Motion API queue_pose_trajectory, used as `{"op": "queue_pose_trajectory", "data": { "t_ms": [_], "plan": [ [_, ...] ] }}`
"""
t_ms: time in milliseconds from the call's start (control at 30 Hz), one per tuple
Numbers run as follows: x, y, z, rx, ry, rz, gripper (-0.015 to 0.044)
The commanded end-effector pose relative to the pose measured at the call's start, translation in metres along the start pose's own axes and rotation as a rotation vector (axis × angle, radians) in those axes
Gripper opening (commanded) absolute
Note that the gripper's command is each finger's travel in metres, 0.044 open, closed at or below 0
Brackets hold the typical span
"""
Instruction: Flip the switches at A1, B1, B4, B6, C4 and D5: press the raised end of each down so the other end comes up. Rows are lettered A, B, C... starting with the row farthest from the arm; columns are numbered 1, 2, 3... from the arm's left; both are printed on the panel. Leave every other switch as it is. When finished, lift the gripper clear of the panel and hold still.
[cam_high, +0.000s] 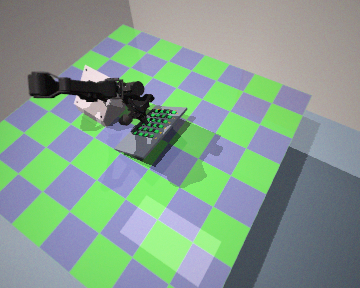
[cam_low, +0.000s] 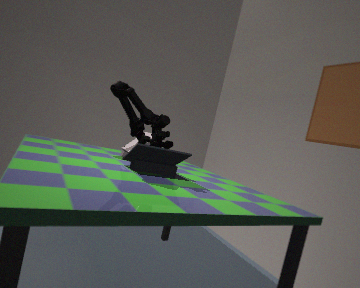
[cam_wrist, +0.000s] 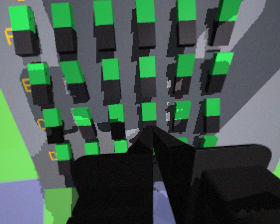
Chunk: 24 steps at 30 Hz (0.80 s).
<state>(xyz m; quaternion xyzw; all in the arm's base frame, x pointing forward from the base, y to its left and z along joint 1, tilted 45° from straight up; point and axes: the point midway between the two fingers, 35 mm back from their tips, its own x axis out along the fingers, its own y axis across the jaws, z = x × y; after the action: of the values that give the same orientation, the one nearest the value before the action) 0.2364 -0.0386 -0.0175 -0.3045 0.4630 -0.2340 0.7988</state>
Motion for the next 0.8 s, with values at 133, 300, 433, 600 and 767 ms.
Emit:
{"op": "queue_pose_trajectory", "data": {
  "t_ms": [133, 300, 433, 600, 767],
  "plan": [
    [0.001, 0.001, 0.0, -0.004, 0.0, 0.004, 0.0],
    [0.002, 0.001, 0.0, -0.004, 0.0, 0.004, 0.0],
    [0.002, 0.001, 0.0, -0.004, 0.0, 0.004, 0.0],
    [-0.016, 0.005, 0.002, 0.002, 0.013, 0.015, 0.0],
    [-0.057, 0.003, 0.003, -0.003, 0.028, 0.011, 0.0]
  ]
}}
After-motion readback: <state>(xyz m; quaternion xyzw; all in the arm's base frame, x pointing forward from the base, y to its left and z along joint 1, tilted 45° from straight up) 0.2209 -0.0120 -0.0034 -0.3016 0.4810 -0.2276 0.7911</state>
